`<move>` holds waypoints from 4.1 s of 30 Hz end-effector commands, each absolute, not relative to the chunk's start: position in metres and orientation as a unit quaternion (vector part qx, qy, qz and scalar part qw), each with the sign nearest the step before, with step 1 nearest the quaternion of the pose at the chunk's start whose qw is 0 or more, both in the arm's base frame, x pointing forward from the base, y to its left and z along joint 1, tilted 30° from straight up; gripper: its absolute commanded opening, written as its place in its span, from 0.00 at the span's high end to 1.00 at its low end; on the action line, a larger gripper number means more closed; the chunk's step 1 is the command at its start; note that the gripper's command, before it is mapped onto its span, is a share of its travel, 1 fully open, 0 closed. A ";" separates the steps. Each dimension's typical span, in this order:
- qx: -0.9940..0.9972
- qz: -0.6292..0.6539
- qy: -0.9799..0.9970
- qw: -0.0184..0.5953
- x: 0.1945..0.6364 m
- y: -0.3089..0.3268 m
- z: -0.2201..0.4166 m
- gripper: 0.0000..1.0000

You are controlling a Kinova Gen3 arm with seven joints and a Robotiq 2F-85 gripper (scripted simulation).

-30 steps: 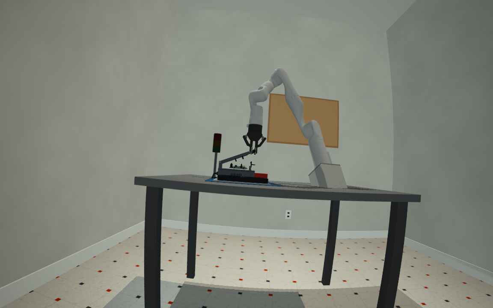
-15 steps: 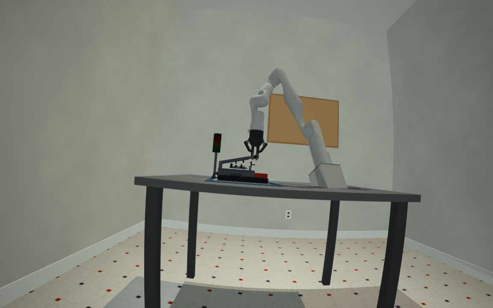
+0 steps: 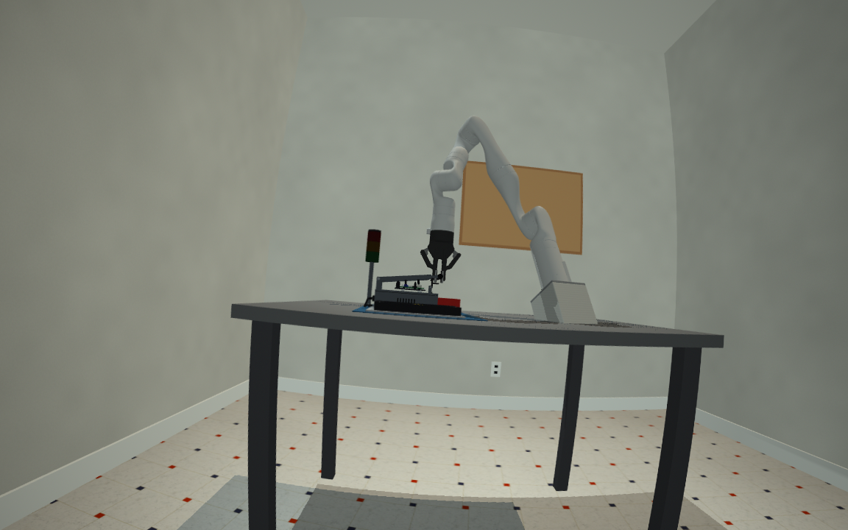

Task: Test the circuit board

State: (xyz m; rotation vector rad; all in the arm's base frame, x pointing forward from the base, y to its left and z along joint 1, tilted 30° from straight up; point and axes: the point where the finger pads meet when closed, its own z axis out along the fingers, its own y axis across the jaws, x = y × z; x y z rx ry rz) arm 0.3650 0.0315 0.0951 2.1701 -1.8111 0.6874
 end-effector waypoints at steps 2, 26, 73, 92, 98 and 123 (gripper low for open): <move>0.740 0.234 -0.619 0.121 0.366 0.028 0.089 1.00; 0.740 0.234 -0.619 0.121 0.367 0.023 0.080 1.00; 0.740 0.234 -0.619 0.121 0.368 0.020 0.075 1.00; 0.740 0.234 -0.619 0.121 0.369 0.019 0.072 1.00; 0.740 0.234 -0.619 0.121 0.369 0.019 0.072 1.00; 0.740 0.234 -0.619 0.121 0.369 0.018 0.070 0.50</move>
